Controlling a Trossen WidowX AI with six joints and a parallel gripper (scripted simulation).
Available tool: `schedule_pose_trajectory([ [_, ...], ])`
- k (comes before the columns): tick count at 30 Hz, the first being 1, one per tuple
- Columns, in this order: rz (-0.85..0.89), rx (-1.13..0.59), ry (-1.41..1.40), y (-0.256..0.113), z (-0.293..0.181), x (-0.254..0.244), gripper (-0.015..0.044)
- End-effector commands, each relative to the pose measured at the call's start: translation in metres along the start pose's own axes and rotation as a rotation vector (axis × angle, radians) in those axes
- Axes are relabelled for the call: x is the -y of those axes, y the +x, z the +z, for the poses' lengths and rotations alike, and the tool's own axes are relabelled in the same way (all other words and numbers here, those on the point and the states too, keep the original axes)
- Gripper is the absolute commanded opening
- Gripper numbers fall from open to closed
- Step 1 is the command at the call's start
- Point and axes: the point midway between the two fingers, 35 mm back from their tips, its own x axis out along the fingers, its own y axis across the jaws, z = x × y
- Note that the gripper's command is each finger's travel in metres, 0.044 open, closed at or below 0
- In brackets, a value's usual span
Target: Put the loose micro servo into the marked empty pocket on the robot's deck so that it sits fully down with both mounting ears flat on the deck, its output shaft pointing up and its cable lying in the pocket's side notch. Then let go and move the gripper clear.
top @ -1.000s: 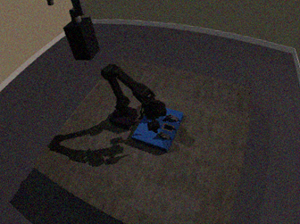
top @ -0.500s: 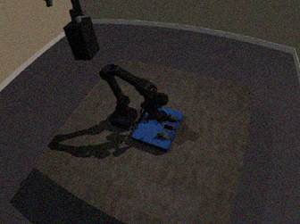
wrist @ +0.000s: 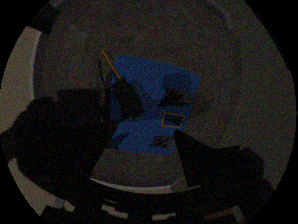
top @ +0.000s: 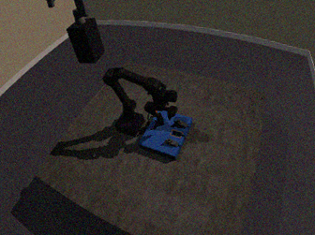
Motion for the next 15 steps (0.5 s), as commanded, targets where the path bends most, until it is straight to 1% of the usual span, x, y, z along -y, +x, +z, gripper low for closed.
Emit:
schedule_pose_trajectory([
  [1,0.008,0.007,-0.122,-0.003,0.009,-0.007,0.0440],
  [15,0.077,0.029,-0.596,-0.008,0.040,-0.039,0.0440],
])
